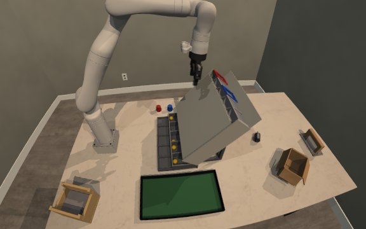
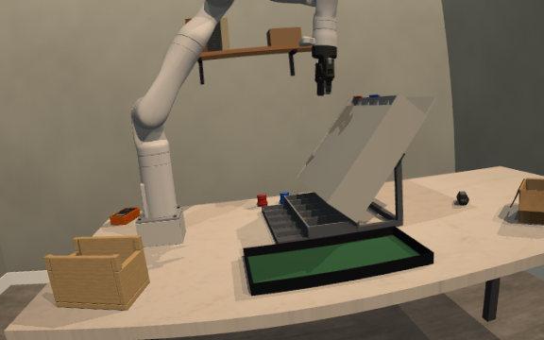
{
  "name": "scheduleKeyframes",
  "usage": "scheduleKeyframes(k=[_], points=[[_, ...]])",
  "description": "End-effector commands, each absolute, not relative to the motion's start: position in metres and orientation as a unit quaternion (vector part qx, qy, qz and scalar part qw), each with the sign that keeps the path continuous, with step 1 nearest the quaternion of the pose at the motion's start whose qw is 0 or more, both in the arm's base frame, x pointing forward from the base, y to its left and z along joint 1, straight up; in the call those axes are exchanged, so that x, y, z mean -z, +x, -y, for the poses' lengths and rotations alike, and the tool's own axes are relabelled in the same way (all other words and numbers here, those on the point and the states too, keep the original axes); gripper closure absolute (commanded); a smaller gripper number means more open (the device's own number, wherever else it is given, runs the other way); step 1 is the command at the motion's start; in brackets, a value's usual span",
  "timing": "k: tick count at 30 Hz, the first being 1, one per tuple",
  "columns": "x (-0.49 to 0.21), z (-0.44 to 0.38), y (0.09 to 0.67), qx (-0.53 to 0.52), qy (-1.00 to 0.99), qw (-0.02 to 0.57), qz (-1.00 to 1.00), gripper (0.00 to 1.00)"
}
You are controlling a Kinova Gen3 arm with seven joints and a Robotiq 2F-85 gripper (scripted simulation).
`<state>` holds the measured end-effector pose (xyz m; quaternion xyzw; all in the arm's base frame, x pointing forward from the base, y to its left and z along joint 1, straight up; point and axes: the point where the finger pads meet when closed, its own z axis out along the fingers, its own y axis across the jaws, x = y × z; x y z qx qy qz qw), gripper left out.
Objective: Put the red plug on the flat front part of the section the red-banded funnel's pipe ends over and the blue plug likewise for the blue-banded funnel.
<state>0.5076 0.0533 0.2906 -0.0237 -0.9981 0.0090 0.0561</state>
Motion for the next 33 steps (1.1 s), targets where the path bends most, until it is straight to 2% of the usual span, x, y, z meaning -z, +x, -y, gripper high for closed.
scheduleKeyframes(k=[1,7,8,11,17,33], points=[[-0.309,-0.062,0.5,-0.005,-0.015,0.002,1.0,0.0],[-0.309,-0.062,0.5,-0.005,-0.015,0.002,1.0,0.0],[-0.271,-0.031,0.446,-0.005,-0.017,0.016,1.0,0.0],[-0.266,-0.027,0.438,-0.005,-0.017,0.016,1.0,0.0],[-0.234,0.003,0.383,-0.005,-0.017,0.016,1.0,0.0],[-0.225,0.01,0.367,-0.005,-0.014,0.002,1.0,0.0]])
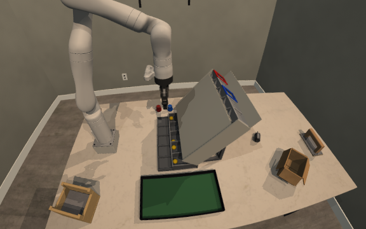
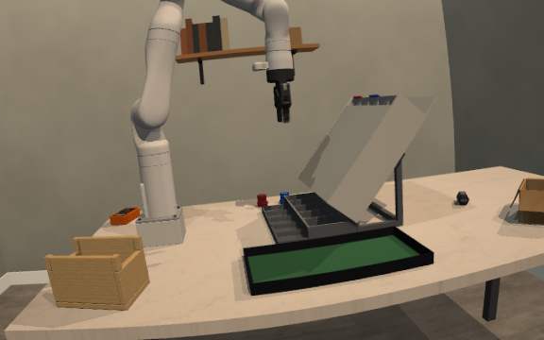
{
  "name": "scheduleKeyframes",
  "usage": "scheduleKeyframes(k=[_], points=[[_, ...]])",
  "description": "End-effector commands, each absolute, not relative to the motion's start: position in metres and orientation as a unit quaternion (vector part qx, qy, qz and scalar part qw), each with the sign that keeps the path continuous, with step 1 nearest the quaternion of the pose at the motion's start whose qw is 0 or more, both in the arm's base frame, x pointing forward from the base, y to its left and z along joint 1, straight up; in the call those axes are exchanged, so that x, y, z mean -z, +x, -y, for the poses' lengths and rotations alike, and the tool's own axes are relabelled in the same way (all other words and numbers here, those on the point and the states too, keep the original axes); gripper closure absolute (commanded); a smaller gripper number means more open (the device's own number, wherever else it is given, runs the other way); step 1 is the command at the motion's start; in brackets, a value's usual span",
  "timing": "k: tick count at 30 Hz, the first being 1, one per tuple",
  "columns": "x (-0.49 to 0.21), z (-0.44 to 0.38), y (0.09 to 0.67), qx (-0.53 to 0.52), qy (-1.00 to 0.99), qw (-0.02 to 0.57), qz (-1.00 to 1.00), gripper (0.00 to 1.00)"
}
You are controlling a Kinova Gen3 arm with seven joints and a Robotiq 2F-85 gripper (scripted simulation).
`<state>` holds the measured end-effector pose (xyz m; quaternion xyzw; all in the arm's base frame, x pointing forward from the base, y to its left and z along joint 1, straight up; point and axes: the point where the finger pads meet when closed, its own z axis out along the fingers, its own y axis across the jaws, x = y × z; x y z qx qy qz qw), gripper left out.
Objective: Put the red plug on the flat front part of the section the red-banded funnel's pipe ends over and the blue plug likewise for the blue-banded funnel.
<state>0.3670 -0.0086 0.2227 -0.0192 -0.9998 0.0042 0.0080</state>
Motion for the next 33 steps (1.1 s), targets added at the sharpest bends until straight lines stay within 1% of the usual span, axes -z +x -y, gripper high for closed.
scheduleKeyframes(k=[1,33], points=[[-0.2249,0.0097,0.3672,-0.005,-0.014,0.002,1.0,0.0],[-0.2248,0.0088,0.3667,-0.003,-0.019,0.004,1.0,0.0]])
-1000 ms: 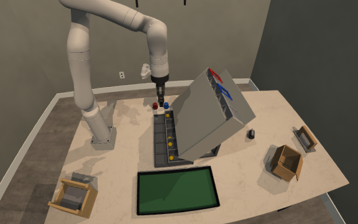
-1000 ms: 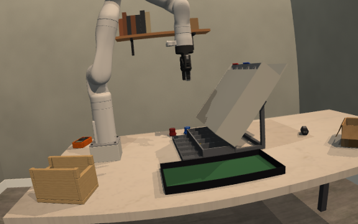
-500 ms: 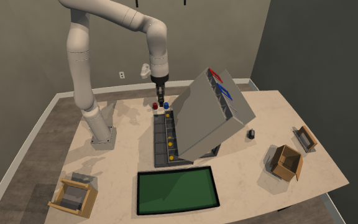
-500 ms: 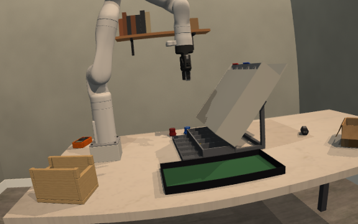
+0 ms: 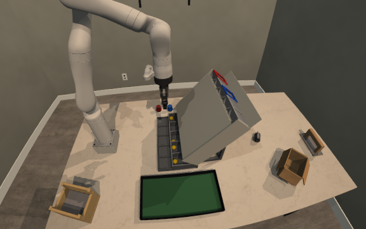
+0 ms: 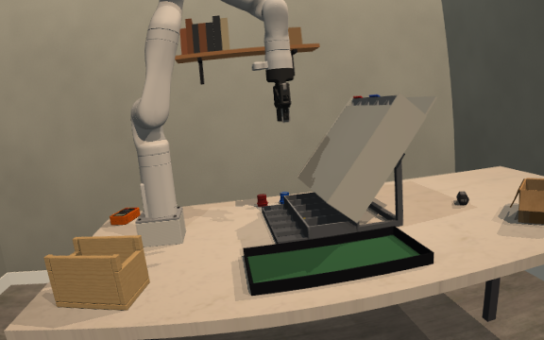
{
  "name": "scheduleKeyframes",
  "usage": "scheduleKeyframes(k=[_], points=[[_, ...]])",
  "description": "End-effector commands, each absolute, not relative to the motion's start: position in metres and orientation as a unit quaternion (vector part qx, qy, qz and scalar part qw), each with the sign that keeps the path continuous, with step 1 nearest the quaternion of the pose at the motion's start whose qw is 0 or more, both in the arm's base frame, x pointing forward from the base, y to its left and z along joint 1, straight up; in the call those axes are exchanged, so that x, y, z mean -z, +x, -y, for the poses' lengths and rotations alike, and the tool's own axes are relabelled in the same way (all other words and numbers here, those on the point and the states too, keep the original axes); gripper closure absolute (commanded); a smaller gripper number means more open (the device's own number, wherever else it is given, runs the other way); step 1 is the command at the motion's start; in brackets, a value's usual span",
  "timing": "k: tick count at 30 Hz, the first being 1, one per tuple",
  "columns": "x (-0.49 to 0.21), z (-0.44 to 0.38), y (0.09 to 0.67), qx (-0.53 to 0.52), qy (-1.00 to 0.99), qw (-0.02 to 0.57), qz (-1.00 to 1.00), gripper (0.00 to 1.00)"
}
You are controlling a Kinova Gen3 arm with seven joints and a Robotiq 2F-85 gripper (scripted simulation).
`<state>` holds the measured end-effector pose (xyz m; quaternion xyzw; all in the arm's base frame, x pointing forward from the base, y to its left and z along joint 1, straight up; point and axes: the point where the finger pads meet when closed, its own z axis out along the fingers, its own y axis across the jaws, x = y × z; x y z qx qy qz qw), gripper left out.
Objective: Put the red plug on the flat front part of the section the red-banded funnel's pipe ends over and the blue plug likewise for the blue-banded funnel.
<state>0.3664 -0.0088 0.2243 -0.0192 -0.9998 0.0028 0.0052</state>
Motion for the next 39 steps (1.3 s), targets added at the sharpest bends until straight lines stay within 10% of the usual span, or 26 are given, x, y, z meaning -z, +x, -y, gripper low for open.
scheduleKeyframes(k=[1,9,10,39], points=[[-0.2248,0.0088,0.3667,-0.003,-0.019,0.004,1.0,0.0],[-0.2248,0.0088,0.3667,-0.003,-0.019,0.004,1.0,0.0],[-0.2248,0.0088,0.3667,-0.003,-0.019,0.004,1.0,0.3],[-0.2248,0.0088,0.3667,-0.003,-0.019,0.004,1.0,0.3]])
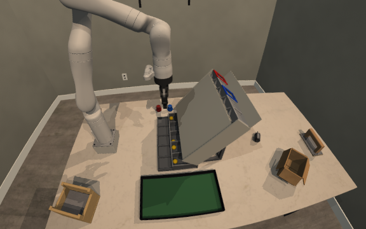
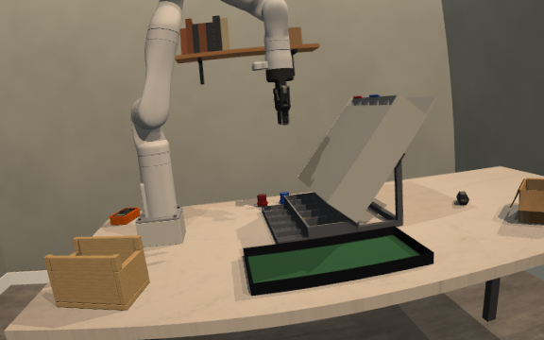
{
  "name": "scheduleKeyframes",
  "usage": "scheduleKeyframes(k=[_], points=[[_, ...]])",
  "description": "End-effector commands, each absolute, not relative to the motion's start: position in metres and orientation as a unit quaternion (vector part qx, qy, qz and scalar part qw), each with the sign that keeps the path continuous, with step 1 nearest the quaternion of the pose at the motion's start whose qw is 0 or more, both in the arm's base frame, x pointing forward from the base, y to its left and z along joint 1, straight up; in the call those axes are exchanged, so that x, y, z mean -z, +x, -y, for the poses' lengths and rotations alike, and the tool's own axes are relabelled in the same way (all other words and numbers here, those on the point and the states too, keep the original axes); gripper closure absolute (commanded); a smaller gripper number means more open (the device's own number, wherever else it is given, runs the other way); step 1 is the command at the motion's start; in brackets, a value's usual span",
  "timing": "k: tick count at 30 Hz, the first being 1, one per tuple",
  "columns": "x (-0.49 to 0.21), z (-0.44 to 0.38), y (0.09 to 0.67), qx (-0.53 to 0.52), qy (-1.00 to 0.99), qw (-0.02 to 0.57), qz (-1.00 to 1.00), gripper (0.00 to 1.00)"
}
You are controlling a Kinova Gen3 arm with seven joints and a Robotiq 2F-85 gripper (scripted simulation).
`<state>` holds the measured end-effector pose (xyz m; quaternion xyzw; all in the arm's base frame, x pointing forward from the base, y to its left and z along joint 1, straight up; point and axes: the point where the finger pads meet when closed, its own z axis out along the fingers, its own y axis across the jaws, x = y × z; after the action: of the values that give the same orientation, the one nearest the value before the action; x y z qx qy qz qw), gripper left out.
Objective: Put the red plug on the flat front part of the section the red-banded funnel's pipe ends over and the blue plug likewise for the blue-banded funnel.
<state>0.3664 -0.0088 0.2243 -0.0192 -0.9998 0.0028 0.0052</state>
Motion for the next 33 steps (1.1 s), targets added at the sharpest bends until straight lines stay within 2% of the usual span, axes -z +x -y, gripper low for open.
scheduleKeyframes(k=[1,4,5,12,21,22,29,33], points=[[-0.225,0.009,0.367,-0.003,-0.019,0.004,1.0,0.3],[-0.225,0.009,0.367,-0.003,-0.019,0.004,1.0,0.3],[-0.183,-0.047,0.364,-0.004,-0.014,0.002,1.0,0.3],[-0.137,-0.109,0.362,-0.004,-0.014,0.002,1.0,0.3],[-0.135,-0.112,0.362,-0.004,-0.014,0.002,1.0,0.3],[-0.11,-0.169,0.344,-0.005,-0.013,0.0,1.0,0.3],[-0.079,-0.233,0.325,-0.005,-0.013,0.0,1.0,0.3],[-0.077,-0.237,0.323,-0.005,-0.013,0.0,1.0,0.3]])
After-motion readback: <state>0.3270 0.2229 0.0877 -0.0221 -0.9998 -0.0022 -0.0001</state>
